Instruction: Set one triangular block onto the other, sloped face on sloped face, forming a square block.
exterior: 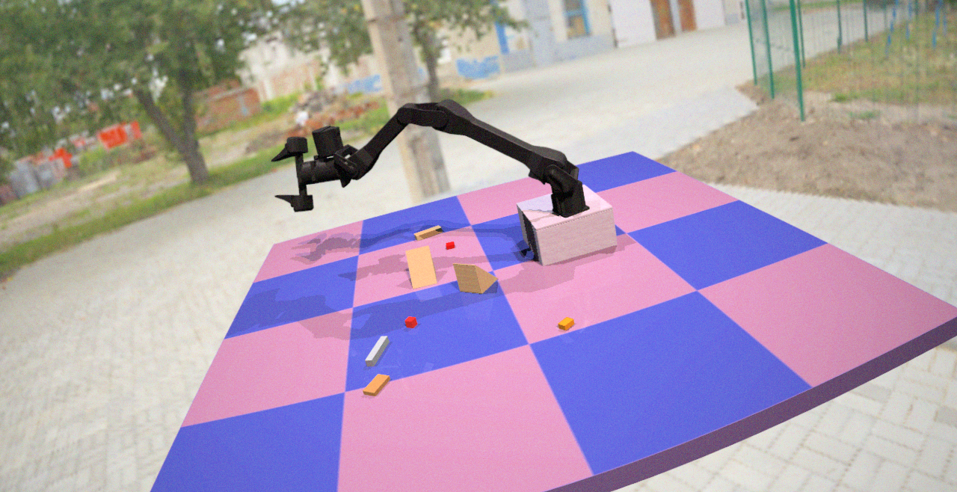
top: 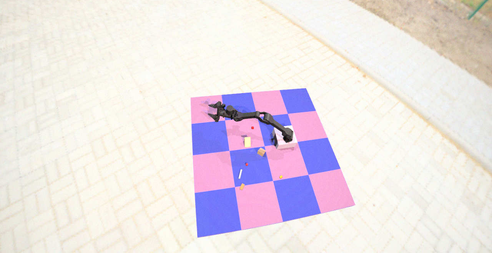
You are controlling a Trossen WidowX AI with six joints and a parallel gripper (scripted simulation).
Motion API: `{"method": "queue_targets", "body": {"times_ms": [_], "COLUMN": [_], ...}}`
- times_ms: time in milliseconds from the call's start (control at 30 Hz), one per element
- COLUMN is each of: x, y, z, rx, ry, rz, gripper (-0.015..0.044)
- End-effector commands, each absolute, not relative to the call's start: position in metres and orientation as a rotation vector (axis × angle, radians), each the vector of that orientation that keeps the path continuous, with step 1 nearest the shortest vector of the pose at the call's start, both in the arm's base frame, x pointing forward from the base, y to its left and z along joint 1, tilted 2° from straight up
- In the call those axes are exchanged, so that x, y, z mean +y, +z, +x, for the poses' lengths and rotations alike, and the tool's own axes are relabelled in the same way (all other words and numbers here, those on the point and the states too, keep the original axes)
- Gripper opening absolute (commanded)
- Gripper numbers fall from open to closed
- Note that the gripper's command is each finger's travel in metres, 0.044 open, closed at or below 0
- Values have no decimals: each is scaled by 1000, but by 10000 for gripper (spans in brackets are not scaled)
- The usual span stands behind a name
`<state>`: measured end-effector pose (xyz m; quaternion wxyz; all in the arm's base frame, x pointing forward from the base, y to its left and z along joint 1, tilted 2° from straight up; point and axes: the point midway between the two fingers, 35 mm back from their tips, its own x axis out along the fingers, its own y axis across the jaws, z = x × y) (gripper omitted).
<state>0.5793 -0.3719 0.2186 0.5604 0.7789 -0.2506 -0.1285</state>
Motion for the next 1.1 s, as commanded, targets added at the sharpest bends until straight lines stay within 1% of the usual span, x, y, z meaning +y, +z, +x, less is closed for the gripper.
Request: {"method": "queue_targets", "body": {"times_ms": [0,200,433,767,1067], "x": [-364,-348,-328,-296,-262], "y": [167,120,87,58,43], "z": [564,538,508,465,420], "rx": [-130,299,627,945,1103], "ry": [-577,-598,-475,-157,248], "rz": [1281,826,475,46,-285], "gripper": [440,440,440,440,440]}}
